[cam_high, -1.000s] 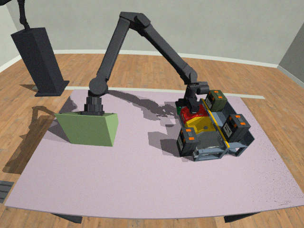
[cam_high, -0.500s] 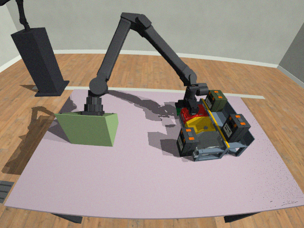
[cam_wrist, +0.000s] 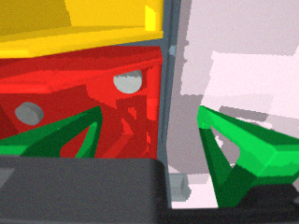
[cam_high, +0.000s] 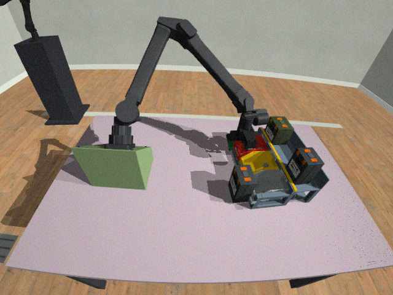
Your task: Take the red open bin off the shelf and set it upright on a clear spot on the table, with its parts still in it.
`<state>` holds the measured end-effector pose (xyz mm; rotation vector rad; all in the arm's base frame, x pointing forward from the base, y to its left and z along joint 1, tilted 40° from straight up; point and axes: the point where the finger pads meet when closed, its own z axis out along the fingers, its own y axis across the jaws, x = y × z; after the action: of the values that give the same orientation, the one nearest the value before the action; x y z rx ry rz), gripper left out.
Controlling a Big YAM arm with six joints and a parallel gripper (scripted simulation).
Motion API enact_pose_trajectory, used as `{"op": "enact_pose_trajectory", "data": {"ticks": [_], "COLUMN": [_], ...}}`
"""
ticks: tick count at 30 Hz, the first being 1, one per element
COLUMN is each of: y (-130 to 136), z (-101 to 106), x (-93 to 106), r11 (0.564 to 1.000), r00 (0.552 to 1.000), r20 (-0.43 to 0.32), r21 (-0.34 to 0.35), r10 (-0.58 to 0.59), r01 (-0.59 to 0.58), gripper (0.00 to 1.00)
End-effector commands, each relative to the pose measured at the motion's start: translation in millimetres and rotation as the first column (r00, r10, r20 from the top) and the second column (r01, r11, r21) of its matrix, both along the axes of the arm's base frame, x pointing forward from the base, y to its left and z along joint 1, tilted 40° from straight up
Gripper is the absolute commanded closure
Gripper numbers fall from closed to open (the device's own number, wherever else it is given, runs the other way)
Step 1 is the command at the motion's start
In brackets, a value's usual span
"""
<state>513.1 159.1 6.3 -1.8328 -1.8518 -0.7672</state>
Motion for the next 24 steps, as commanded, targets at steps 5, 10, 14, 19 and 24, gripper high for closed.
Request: {"op": "enact_pose_trajectory", "data": {"ticks": [5, 10, 14, 19, 24], "y": [3.1, 5.1, 5.1, 5.1, 5.1], "z": [-12.2, -12.7, -12.8, -12.8, -12.8], "x": [-1.9, -2.9, -3.3, -3.3, -3.3], "r11": [1.0, 1.0, 1.0, 1.0, 1.0], "r00": [1.0, 1.0, 1.0, 1.0, 1.0], "r20": [-0.022, -0.023, -0.026, -0.026, -0.026], "r21": [-0.003, -0.004, -0.004, -0.004, -0.004], "r10": [-0.008, -0.005, -0.005, -0.005, -0.005], "r01": [0.008, 0.005, 0.005, 0.005, 0.005], "gripper": [0.1, 0.1, 0.1, 0.1, 0.1]}}
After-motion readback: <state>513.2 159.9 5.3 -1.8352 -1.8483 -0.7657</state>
